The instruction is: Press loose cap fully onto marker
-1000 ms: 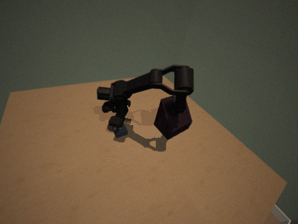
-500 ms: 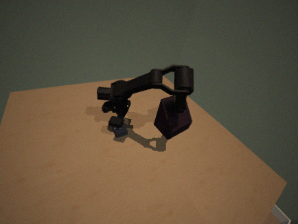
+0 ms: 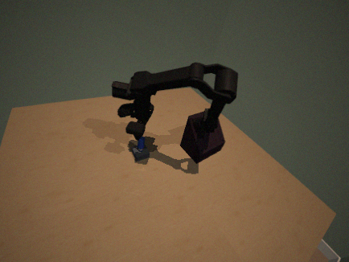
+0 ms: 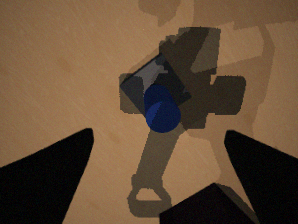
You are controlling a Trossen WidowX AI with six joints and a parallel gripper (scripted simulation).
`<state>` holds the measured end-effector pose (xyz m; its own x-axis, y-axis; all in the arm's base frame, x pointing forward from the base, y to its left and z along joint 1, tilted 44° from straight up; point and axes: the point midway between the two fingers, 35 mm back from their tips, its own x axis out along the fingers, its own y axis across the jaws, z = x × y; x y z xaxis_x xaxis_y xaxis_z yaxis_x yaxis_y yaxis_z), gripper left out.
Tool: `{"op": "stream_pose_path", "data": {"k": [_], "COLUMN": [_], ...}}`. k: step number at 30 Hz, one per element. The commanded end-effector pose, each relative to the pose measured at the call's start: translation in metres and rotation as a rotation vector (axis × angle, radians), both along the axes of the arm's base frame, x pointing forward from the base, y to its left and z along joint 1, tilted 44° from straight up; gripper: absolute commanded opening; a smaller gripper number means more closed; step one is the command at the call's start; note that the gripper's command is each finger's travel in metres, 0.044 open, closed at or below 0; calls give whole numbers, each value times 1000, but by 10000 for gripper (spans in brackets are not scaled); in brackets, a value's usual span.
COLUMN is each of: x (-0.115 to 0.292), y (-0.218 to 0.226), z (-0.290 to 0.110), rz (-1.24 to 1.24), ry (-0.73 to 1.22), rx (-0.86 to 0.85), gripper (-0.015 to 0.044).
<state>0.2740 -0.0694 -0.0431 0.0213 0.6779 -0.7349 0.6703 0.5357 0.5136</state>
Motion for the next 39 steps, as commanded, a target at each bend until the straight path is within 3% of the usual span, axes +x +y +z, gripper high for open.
{"op": "stream_pose_path", "data": {"k": [1, 8, 16, 39], "x": [-2, -5, -5, -5], "y": [-2, 3, 3, 15], "z": [3, -5, -5, -17], "rz": [53, 476, 487, 487], "ry": [-32, -428, -438, -438], "rx": [0, -7, -7, -7], "gripper": [387, 204, 0, 0]}}
